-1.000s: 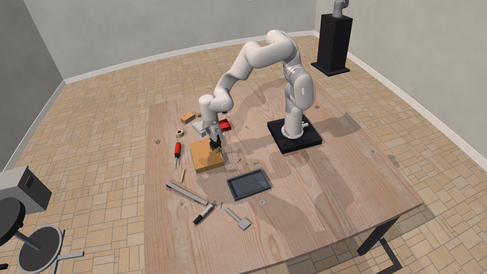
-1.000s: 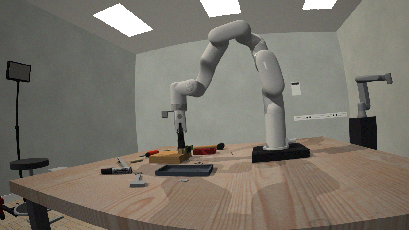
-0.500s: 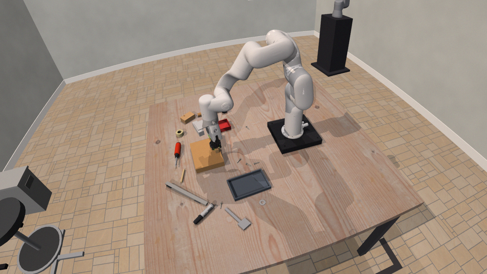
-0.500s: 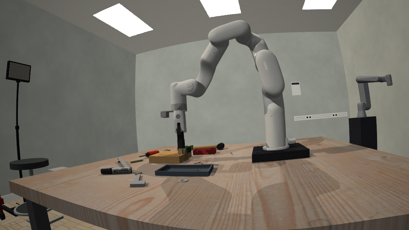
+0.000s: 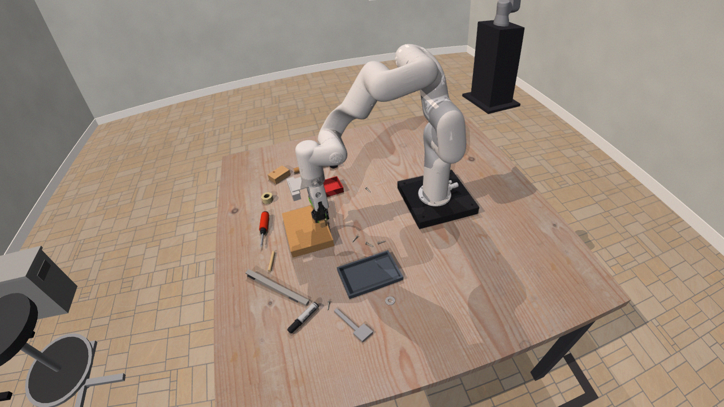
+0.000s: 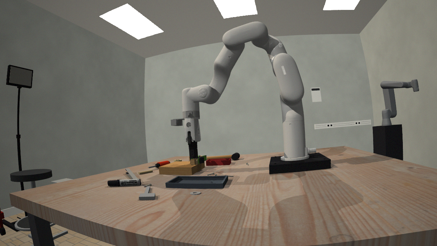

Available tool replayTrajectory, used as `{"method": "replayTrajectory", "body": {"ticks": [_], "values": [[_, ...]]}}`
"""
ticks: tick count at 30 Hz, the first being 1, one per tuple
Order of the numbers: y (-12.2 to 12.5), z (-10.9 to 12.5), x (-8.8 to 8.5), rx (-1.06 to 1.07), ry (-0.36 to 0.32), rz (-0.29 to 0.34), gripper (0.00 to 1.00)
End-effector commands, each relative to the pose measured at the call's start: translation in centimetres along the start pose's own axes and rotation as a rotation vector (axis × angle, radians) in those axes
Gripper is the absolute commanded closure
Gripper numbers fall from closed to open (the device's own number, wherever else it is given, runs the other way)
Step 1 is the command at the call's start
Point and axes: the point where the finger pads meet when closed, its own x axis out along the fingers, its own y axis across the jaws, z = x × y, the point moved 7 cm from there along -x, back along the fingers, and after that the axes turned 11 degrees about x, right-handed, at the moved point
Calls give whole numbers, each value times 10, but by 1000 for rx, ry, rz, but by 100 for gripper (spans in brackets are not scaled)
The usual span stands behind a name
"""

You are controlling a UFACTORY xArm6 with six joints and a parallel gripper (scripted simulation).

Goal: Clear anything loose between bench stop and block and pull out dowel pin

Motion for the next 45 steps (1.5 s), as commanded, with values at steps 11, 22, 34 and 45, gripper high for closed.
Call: {"method": "replayTrajectory", "body": {"ticks": [11, 22, 34, 45], "values": [[0, -1, -2, 159, 4, 1, 100], [0, -1, -2, 305, 5, 1, 100], [0, -1, -2, 444, 5, 1, 100], [0, -1, -2, 573, 5, 0, 100]]}}
